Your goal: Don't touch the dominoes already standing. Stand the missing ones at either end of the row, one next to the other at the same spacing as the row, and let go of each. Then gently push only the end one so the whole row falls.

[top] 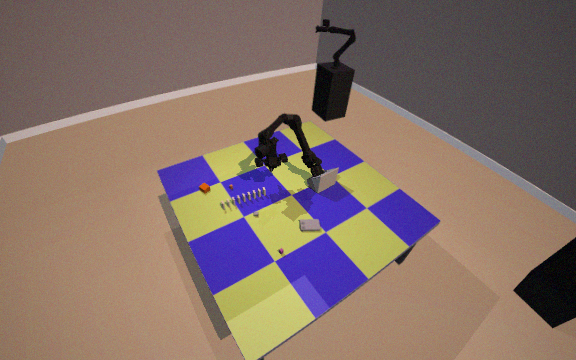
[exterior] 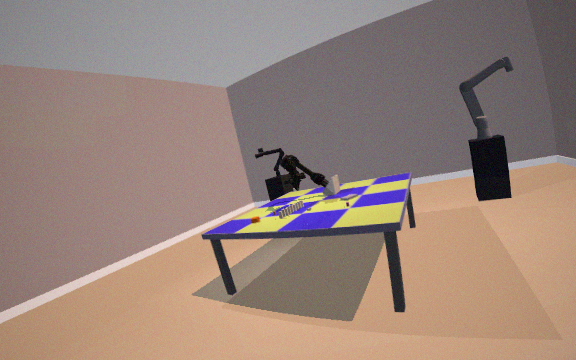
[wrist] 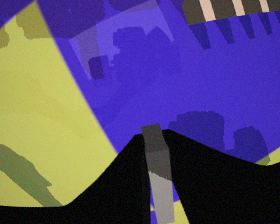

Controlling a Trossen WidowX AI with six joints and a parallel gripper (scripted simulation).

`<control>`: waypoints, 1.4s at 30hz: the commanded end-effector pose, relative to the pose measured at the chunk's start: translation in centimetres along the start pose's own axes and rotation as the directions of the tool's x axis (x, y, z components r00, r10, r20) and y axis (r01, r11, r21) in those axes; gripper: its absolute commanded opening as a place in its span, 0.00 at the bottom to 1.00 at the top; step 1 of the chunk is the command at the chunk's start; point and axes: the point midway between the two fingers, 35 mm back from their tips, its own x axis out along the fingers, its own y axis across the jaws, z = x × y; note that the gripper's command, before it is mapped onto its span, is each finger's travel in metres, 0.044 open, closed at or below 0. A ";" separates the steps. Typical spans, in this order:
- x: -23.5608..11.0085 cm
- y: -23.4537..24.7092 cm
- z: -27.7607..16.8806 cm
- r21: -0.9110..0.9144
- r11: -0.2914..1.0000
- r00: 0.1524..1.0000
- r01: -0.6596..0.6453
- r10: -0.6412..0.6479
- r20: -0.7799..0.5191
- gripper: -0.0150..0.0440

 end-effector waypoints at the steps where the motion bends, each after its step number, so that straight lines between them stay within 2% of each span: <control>1: -0.2 -0.1 -3.5 0.344 0.939 1.000 -0.002 -0.003 0.012 0.30; 3: -0.2 0.3 -6.1 0.594 0.805 1.000 -0.005 -0.003 0.013 0.30; 5: -0.2 0.9 -8.6 0.796 0.605 1.000 -0.005 -0.005 0.010 0.30; 8: -0.4 2.2 -12.0 0.968 0.250 1.000 0.003 -0.008 -0.001 0.30; 9: -0.4 2.4 -12.6 0.983 0.184 1.000 0.006 -0.009 -0.004 0.30; 19: -0.2 2.4 -12.6 0.989 0.148 1.000 -0.006 -0.011 0.008 0.30; 30: 3.2 0.1 -10.0 0.978 -0.056 0.975 -0.201 -0.105 0.194 0.30; 42: 6.1 -3.0 -9.2 0.897 -0.219 0.900 -0.384 -0.305 0.311 0.30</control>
